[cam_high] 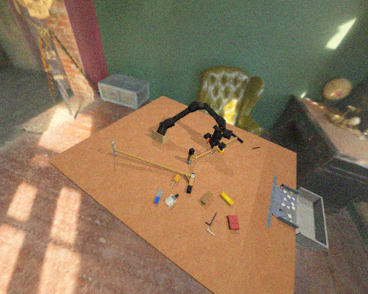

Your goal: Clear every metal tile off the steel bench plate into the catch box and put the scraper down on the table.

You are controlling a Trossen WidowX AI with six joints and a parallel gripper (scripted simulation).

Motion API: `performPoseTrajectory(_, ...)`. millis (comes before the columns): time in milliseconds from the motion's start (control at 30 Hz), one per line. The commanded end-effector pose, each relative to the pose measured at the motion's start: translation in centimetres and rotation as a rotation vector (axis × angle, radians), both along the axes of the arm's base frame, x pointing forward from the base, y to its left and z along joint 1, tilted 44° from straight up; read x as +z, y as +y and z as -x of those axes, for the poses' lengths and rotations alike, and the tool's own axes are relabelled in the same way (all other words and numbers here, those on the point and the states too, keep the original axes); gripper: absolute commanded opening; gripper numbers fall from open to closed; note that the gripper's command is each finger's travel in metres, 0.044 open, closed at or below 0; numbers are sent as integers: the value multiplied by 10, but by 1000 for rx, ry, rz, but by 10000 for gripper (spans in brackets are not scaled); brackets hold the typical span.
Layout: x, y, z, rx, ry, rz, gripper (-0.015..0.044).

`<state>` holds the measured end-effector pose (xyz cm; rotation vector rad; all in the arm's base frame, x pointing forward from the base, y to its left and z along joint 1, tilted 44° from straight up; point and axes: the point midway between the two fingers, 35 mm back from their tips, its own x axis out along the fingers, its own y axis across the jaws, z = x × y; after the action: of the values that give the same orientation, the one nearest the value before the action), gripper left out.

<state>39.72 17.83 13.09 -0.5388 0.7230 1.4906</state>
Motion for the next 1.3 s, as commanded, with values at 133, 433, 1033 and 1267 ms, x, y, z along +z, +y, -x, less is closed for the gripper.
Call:
performPoseTrajectory(133, -7, 0, -10, 6, 1, -1, 0)
performPoseTrajectory(433, -9, 0, -18, 6, 0, -1, 0)
performPoseTrajectory(1033, 0, -8, -28, -3, -5, 0, 0)
performPoseTrajectory(1267, 17, -25, -30, -3, -5, 1, 0)
